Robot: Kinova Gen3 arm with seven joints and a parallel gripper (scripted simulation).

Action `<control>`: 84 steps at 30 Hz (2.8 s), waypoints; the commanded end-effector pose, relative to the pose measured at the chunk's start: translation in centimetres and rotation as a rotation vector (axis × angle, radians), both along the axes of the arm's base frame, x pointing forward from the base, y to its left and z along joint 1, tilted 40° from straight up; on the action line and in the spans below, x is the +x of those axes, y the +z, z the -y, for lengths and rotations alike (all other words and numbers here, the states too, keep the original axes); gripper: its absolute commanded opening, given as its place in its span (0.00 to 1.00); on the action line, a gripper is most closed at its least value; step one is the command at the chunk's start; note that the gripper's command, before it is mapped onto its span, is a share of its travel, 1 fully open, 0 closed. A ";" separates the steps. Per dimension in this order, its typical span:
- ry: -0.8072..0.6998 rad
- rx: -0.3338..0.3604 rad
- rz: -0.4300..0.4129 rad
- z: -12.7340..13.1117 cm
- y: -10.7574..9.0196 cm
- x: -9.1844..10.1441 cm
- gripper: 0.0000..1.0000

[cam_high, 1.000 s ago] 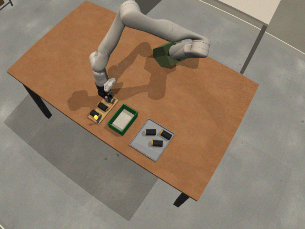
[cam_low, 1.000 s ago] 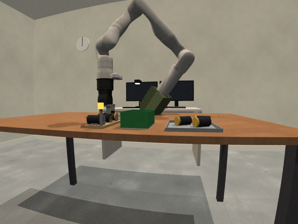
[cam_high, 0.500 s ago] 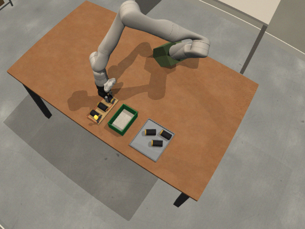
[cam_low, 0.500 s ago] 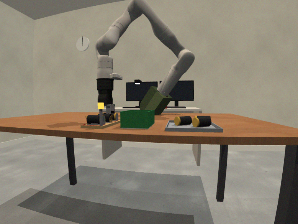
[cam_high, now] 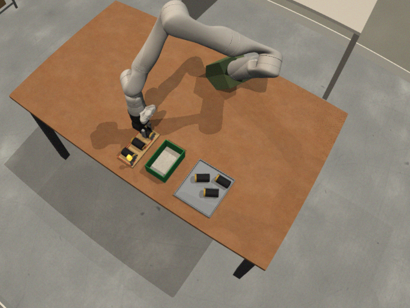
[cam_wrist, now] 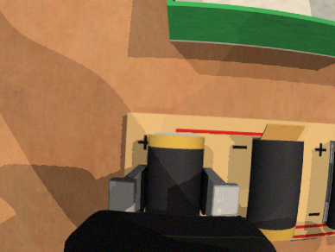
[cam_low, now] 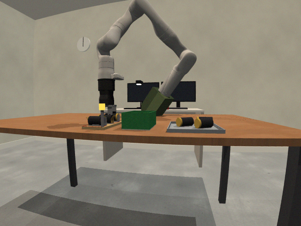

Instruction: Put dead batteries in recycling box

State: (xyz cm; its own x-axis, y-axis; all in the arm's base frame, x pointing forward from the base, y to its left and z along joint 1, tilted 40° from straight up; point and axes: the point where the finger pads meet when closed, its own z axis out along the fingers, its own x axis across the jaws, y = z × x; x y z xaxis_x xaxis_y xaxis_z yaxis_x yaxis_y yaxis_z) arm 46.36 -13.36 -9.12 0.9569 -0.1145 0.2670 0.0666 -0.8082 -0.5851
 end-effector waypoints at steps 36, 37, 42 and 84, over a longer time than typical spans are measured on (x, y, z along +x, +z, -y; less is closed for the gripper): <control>-0.004 -0.005 0.003 7.2 9.3 -3.3 0.57; -0.004 -0.005 0.003 7.2 9.3 -3.3 0.57; -0.004 -0.005 0.003 7.2 9.3 -3.4 0.57; -0.004 -0.005 0.003 -12.5 27.1 5.0 0.57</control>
